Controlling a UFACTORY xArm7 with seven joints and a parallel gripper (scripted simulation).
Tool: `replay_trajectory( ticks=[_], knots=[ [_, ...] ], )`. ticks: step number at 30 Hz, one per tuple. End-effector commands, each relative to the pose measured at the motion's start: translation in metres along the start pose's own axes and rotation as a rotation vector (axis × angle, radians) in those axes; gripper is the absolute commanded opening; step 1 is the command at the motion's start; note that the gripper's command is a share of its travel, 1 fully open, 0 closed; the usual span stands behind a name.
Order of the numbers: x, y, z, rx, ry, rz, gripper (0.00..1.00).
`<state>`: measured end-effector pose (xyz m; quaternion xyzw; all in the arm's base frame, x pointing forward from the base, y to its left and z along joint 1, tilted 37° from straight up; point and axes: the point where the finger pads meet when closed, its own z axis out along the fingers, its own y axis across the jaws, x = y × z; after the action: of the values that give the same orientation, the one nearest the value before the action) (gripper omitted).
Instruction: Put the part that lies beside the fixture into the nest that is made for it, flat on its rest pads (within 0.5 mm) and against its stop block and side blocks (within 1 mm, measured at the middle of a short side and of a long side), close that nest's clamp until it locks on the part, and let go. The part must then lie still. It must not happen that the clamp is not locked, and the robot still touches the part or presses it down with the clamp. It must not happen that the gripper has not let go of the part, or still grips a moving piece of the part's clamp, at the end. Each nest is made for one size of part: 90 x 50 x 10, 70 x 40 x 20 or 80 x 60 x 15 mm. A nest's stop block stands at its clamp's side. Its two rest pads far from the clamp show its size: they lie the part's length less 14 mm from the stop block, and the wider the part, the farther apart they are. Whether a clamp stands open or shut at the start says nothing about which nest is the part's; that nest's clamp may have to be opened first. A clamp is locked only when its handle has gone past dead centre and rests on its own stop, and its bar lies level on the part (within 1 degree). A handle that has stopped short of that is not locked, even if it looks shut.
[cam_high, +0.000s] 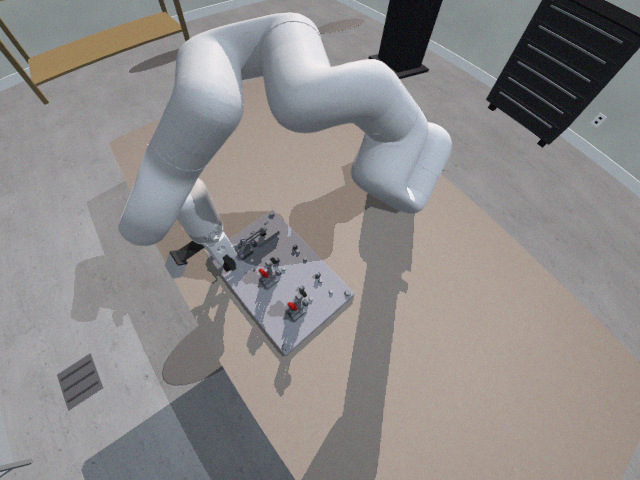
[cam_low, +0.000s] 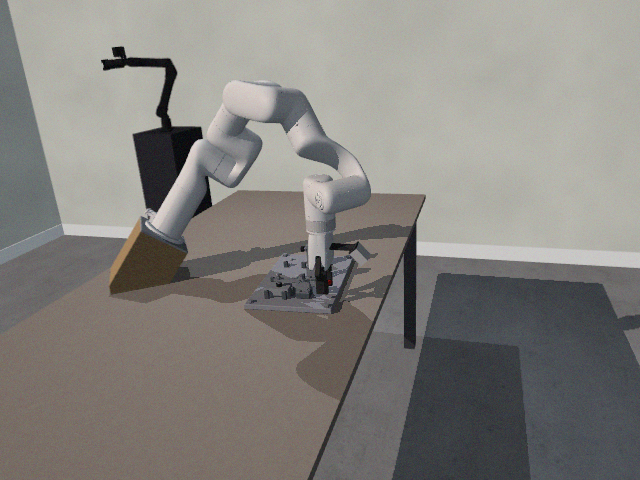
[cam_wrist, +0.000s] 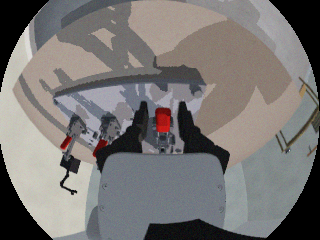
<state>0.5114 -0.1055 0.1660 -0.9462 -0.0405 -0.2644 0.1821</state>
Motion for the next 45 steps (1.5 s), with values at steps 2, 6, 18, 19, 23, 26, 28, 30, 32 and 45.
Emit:
replay_trajectory(
  ticks=[2, 6, 18, 19, 23, 26, 28, 30, 32, 45],
  knots=[
    [0.001, 0.001, -0.001, -0.002, 0.002, 0.000, 0.47],
    [0.001, 0.001, -0.003, -0.002, 0.002, 0.000, 0.47],
    [0.001, 0.001, -0.034, -0.002, 0.002, 0.000, 0.47],
    [0.001, 0.001, -0.038, -0.002, 0.002, 0.000, 0.47],
    [0.001, 0.001, -0.052, -0.002, 0.002, 0.000, 0.47],
    [0.001, 0.001, -0.057, -0.002, 0.002, 0.000, 0.47],
    [0.001, 0.001, -0.059, -0.002, 0.002, 0.000, 0.47],
    [0.001, 0.001, -0.061, -0.002, 0.002, 0.000, 0.47],
    [0.001, 0.001, -0.061, -0.002, 0.002, 0.000, 0.47],
    [0.001, 0.001, -0.061, -0.002, 0.002, 0.000, 0.47]
  ],
)
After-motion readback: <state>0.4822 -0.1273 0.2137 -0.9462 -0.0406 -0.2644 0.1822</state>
